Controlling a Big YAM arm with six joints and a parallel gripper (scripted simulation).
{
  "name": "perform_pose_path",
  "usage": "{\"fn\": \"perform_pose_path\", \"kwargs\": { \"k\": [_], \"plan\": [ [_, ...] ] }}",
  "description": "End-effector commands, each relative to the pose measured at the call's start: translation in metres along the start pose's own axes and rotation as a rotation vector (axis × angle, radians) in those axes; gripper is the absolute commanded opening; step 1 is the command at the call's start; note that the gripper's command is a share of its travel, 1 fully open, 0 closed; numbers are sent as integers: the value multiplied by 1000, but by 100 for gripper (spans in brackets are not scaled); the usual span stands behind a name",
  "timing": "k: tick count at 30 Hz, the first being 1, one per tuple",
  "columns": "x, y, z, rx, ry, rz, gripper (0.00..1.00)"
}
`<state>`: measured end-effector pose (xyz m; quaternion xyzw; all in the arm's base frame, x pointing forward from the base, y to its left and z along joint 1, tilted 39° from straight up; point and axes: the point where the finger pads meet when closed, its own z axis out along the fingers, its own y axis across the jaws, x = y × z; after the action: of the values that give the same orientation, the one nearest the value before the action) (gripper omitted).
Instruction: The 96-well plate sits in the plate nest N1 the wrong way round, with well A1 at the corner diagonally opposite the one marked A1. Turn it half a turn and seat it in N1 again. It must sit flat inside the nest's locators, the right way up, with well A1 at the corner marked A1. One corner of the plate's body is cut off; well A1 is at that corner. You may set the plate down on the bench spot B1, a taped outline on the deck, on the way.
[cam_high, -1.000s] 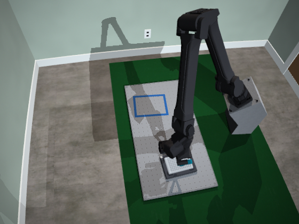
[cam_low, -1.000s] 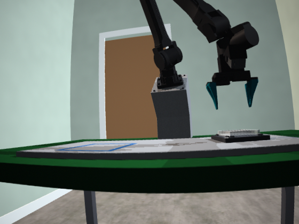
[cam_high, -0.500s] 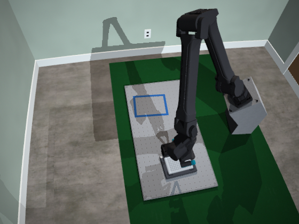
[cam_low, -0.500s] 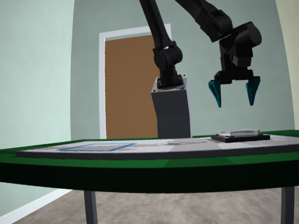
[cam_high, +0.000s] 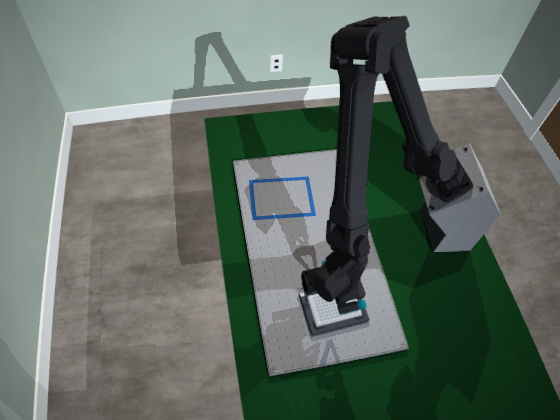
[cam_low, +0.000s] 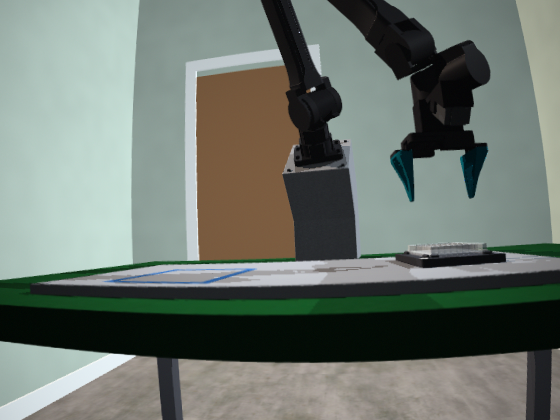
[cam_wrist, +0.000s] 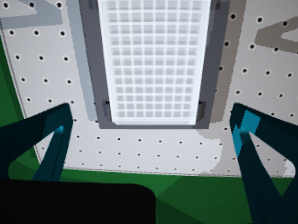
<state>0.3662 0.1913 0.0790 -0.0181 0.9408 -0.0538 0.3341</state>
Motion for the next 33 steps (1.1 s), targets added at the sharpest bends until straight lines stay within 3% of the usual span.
{"fn": "perform_pose_path", "kwargs": {
  "k": [1,20,22,33],
  "plan": [
    [2,-4,4,18,16,-12,100],
    [2,-4,4,18,16,-12,100],
    [-3,-3,8,8,-1,-3,100],
    [-2,-3,26,7,0,-3,100]
  ]
}}
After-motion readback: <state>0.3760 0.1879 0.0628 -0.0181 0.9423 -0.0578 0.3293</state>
